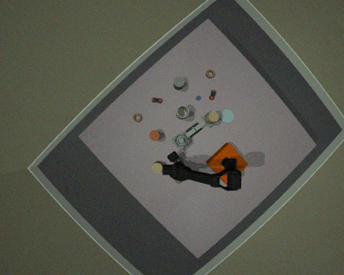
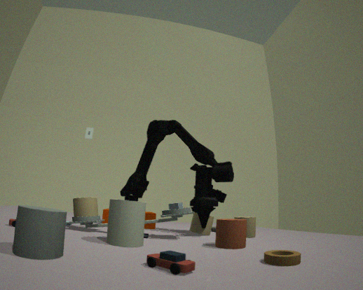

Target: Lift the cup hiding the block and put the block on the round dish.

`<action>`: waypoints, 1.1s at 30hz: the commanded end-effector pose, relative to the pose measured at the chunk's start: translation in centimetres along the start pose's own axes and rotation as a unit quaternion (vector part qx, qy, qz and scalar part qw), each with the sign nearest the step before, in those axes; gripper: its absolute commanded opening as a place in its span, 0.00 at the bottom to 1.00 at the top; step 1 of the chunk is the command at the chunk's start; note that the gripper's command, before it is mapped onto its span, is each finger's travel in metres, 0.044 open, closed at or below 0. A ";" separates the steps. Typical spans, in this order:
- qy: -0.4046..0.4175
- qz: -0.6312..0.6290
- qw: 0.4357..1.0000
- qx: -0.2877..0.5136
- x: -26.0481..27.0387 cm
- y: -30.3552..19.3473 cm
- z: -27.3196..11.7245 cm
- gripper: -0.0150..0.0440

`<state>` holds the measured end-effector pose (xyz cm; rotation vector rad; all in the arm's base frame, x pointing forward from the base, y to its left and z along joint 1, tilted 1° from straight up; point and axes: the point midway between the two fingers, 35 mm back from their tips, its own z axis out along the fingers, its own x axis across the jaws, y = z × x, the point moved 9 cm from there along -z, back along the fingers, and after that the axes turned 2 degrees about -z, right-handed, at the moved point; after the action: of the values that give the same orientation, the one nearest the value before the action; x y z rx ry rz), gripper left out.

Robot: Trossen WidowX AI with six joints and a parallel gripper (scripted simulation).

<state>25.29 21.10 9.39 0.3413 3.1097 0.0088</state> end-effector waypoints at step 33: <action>-0.022 0.017 1.000 -0.013 -1.8 -0.9 -6.6 0.69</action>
<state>25.76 20.55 15.17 0.3507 3.0842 0.0263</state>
